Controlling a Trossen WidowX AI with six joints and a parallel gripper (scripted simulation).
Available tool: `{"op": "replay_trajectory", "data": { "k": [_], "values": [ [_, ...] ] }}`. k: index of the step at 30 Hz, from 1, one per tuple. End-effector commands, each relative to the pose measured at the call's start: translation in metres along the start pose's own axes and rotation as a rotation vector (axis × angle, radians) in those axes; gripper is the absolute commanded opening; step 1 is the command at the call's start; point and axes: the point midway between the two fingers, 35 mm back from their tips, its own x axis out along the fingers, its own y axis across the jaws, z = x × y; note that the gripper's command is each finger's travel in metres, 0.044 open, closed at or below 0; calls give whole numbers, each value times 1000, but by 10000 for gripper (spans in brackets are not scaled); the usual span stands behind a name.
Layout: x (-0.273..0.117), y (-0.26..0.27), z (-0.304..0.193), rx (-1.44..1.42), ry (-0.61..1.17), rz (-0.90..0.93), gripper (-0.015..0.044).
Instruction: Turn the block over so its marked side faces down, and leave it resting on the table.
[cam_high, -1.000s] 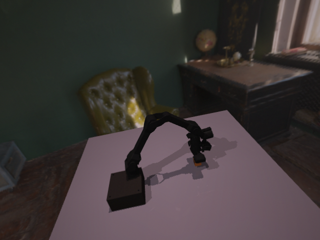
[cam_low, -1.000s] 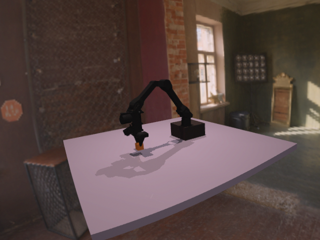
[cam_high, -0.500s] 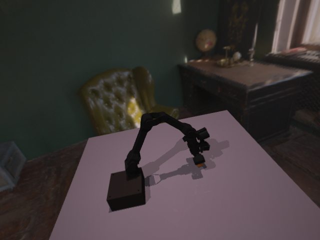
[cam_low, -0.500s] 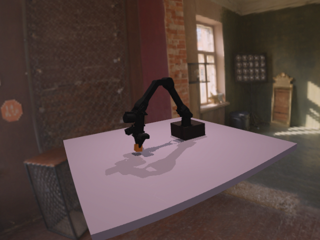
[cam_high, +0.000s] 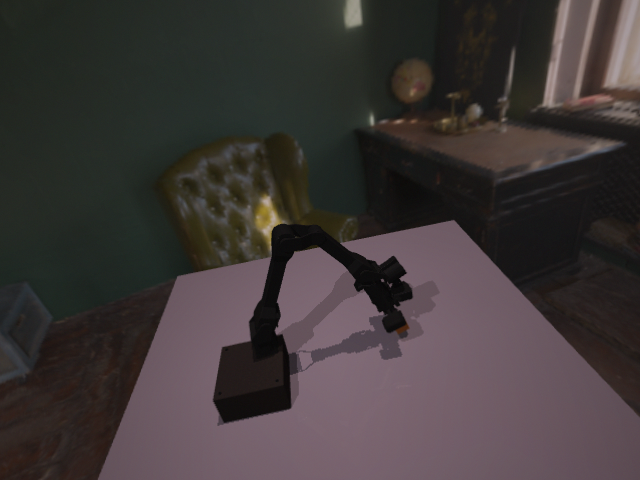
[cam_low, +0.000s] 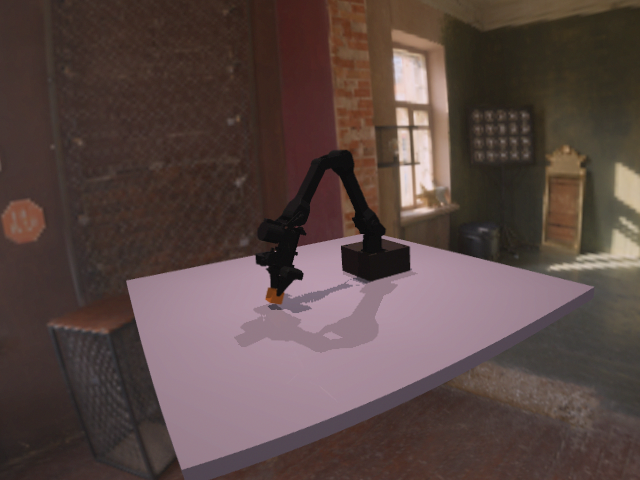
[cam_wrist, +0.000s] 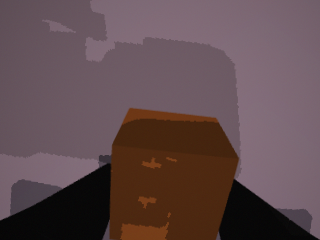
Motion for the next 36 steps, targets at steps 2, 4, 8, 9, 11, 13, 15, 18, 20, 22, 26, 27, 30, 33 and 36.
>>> {"op": "replay_trajectory", "data": {
  "k": [2, 4, 8, 9, 11, 13, 15, 18, 20, 22, 26, 27, 30, 33, 36],
  "values": [
    [-4, -1, -2, 8, -86, -2, 0],
    [-6, -1, -3, 9, -115, -2, 0],
    [-7, -1, -4, 10, -136, -1, 0],
    [-7, -1, -4, 10, -136, -1, 0],
    [-6, -1, -4, 10, -138, -1, 0],
    [-2, 0, -4, 9, -159, -1, 0],
    [3, 0, -3, 7, -189, -2, 0],
    [10, 0, -3, 5, -235, -2, 0],
    [14, 0, -3, 4, -266, -2, 0],
    [18, 1, -3, 4, -297, -3, 0],
    [24, 1, -4, 3, -358, -3, 0],
    [25, 1, -5, 3, -373, -3, 0],
    [27, 1, -6, 2, -418, -4, 0],
    [28, 1, -8, 9, -465, 1, 0],
    [27, 1, -11, 14, -510, 3, 0]
  ]
}}
